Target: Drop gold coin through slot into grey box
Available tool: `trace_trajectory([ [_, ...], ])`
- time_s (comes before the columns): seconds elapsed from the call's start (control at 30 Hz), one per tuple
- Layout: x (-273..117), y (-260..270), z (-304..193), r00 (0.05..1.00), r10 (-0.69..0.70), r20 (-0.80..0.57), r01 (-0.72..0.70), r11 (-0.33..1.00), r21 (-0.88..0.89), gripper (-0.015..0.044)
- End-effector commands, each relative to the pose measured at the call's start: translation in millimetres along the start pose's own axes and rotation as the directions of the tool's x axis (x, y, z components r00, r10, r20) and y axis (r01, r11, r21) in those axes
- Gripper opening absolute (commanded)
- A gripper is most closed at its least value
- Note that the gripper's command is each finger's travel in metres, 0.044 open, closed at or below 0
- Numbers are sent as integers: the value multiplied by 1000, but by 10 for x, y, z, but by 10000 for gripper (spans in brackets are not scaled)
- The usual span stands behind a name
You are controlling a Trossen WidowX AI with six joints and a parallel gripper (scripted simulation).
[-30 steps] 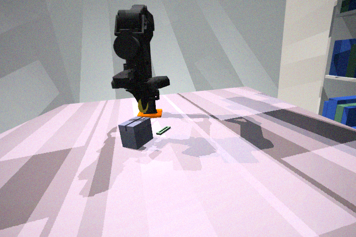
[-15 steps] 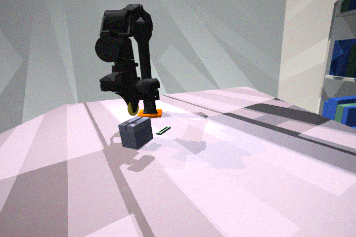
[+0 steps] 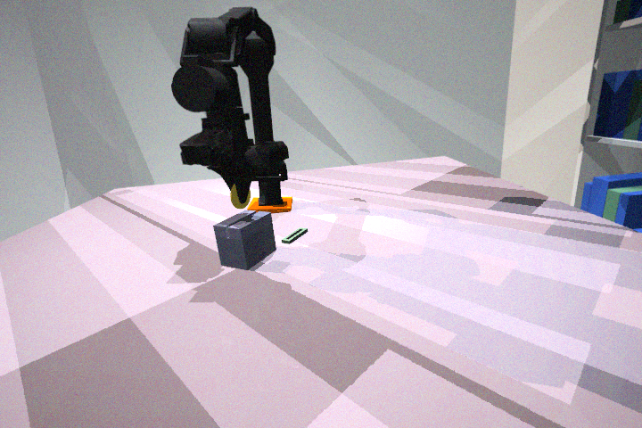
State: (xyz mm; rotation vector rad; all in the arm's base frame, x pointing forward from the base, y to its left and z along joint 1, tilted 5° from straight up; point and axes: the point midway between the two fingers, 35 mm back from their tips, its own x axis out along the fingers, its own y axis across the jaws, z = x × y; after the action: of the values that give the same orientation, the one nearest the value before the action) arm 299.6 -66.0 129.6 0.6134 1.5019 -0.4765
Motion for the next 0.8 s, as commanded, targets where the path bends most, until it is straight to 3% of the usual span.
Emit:
trace_trajectory([
  [0.0,-26,-1,31,1000,1,4,-1,1000,-5,0],
  [0.77,-33,-5,40,1000,-2,-4,1,1000,-10,0],
])
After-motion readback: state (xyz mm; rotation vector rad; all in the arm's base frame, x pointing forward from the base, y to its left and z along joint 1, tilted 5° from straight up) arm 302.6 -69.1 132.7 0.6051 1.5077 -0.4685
